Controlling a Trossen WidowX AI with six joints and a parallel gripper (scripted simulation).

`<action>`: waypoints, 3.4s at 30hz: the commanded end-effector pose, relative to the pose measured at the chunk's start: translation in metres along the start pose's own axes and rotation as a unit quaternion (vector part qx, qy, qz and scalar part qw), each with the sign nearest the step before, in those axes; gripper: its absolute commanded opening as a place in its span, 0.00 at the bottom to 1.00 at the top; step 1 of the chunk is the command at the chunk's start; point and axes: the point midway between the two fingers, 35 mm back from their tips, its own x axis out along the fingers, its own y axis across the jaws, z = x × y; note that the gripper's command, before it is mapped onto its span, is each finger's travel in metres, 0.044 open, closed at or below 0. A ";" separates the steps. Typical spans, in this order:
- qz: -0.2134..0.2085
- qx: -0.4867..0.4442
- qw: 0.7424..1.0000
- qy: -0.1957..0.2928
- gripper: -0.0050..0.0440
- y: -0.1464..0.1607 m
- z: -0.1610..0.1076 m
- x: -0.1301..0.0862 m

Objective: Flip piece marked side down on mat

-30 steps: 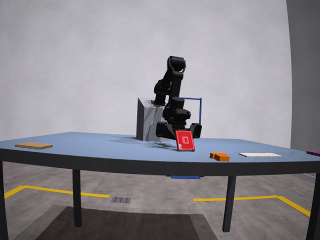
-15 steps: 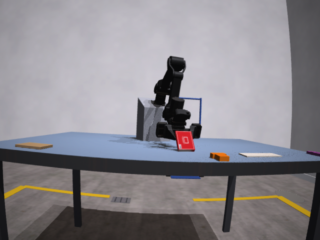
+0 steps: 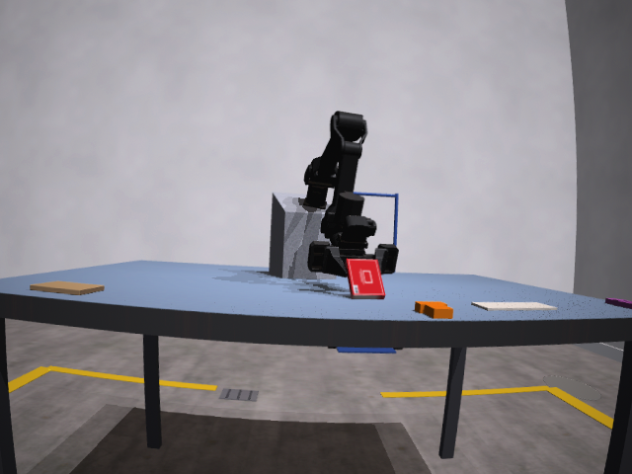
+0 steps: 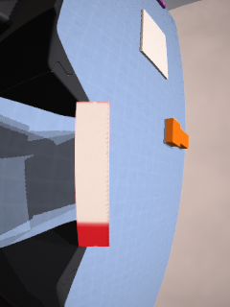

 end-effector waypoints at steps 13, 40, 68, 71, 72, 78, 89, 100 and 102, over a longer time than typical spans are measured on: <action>-0.001 0.000 1.000 0.012 0.10 0.000 -0.010 -0.001; -0.001 0.000 1.000 0.012 0.10 0.000 -0.011 0.001; 0.000 0.000 1.000 0.004 0.10 0.000 -0.006 0.004; -0.001 0.000 1.000 0.008 0.10 0.000 -0.009 0.003; -0.001 0.000 1.000 0.009 0.10 0.000 -0.010 0.003; -0.001 0.000 1.000 0.012 0.10 0.000 -0.012 0.002; -0.001 0.000 1.000 0.010 0.10 0.000 -0.011 0.004; -0.001 0.000 1.000 0.004 0.10 0.000 -0.007 0.006; -0.001 0.000 1.000 0.006 0.10 0.000 -0.009 0.006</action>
